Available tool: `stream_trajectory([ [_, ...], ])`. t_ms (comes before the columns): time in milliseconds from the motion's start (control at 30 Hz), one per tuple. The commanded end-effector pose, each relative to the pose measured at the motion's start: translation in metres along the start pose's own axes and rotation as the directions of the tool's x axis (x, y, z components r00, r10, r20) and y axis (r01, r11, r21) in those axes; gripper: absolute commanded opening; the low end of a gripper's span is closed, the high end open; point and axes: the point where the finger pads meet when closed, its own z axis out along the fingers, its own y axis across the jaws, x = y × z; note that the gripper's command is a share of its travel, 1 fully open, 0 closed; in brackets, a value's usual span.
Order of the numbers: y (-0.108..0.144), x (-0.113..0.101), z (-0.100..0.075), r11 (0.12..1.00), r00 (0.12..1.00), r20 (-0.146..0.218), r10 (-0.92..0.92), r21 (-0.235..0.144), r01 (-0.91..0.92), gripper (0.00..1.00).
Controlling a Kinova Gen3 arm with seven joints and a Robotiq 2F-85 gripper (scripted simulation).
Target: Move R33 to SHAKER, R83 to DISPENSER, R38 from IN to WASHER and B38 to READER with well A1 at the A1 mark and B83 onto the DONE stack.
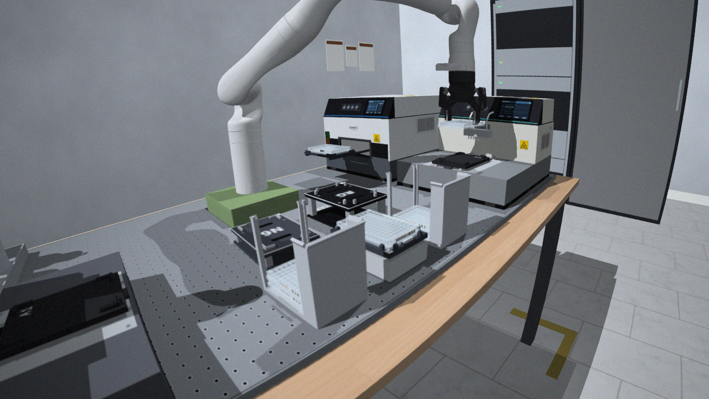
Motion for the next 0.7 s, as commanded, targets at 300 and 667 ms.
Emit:
stream_trajectory([
  [300,0.000,0.000,-0.019,1.000,1.000,0.005,-0.008,0.000,0.008,0.94],
  [667,-0.001,-0.001,-0.016,1.000,1.000,0.005,-0.001,0.002,0.001,0.94],
])
